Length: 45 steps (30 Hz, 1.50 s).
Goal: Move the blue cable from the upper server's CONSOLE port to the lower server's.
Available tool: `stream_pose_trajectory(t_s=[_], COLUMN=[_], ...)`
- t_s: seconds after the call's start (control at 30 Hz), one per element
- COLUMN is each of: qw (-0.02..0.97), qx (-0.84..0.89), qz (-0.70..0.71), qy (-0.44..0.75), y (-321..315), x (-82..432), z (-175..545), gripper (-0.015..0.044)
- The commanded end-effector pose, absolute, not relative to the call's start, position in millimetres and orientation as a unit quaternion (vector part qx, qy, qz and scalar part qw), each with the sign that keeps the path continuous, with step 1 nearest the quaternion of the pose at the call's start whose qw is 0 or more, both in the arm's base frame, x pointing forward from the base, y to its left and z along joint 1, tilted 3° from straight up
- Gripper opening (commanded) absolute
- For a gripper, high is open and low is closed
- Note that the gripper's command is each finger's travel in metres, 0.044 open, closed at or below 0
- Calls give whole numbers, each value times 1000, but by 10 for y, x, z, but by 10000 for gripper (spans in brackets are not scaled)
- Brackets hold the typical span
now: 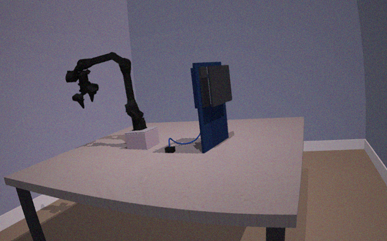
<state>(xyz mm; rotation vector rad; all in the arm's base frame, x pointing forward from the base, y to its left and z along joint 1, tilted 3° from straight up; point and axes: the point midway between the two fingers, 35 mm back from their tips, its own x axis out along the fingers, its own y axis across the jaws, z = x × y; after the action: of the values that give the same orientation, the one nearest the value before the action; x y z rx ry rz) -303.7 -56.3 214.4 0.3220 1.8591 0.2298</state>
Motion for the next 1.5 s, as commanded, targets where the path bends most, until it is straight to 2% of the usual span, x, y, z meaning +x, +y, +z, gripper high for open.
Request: stream_pose_trajectory(t_s=[0.0,0.17,0.47,0.87,1.17,1.47], qw=[580,532,453,366,360,415], qx=[135,70,-63,-293,-460,-586], qz=[97,88,99,37,-46,-135], qy=[798,839,884,883,811,683], y=[-587,-1191,-2201,-3253,-3372,-2858], x=[-3030,-2887,-2307,-831,568,1834], z=[2155,2245,2199,2204,2238,2301], gripper=[374,242,239,239,239,239])
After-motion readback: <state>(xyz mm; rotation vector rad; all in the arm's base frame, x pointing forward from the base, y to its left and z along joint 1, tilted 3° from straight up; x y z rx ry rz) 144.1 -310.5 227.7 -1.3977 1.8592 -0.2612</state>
